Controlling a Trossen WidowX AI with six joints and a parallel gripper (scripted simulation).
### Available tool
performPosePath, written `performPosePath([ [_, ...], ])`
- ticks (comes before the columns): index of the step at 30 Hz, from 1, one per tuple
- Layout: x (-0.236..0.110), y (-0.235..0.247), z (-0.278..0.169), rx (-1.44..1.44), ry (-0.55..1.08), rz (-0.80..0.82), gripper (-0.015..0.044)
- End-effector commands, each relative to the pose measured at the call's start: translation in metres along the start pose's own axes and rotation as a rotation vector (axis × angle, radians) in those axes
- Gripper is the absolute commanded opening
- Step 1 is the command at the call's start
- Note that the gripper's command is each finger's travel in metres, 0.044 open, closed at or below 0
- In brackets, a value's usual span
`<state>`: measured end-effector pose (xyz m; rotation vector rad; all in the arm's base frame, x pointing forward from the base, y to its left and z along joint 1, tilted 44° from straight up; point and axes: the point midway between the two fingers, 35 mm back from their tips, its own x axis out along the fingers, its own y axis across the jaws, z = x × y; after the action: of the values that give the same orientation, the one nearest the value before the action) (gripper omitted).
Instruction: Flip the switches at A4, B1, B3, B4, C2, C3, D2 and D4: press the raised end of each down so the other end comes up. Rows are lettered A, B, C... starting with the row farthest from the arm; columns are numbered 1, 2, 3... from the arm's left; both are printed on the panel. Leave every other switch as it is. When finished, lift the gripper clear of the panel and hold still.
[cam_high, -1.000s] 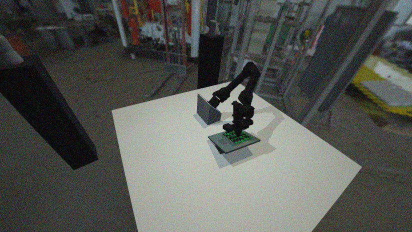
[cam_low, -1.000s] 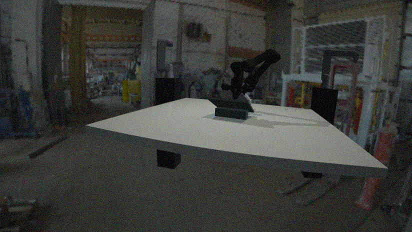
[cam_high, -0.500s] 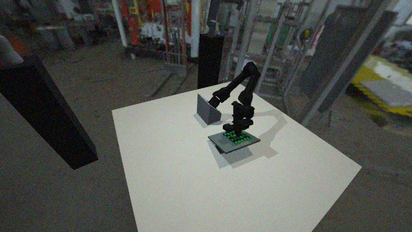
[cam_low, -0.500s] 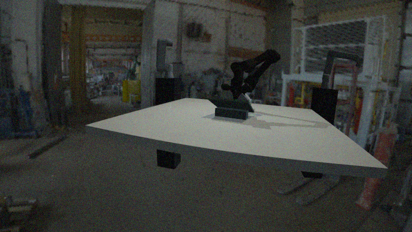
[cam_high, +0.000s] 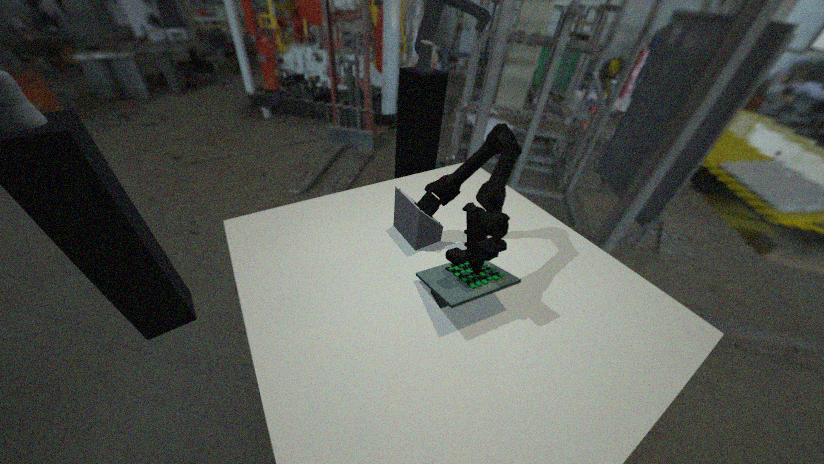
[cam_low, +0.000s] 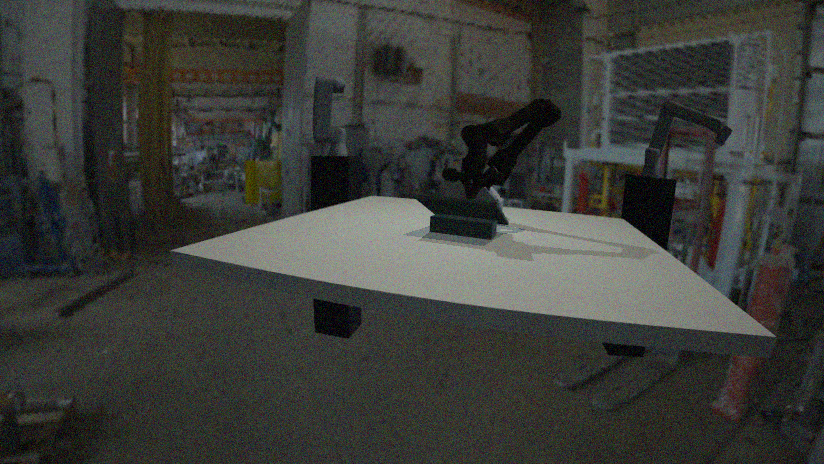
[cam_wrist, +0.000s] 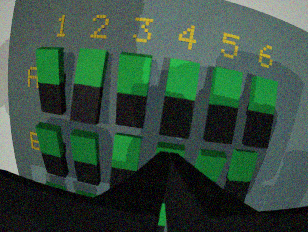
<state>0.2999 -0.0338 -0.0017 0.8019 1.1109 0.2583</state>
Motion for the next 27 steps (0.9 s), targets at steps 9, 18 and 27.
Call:
performPosePath([
  [9, 0.002, -0.001, 0.000, 0.004, 0.001, -0.003, 0.0000],
  [18, -0.008, -0.001, 0.000, 0.001, -0.003, -0.002, 0.0000],
  [27, -0.062, 0.004, -0.007, 0.005, -0.023, -0.007, 0.0000],
])
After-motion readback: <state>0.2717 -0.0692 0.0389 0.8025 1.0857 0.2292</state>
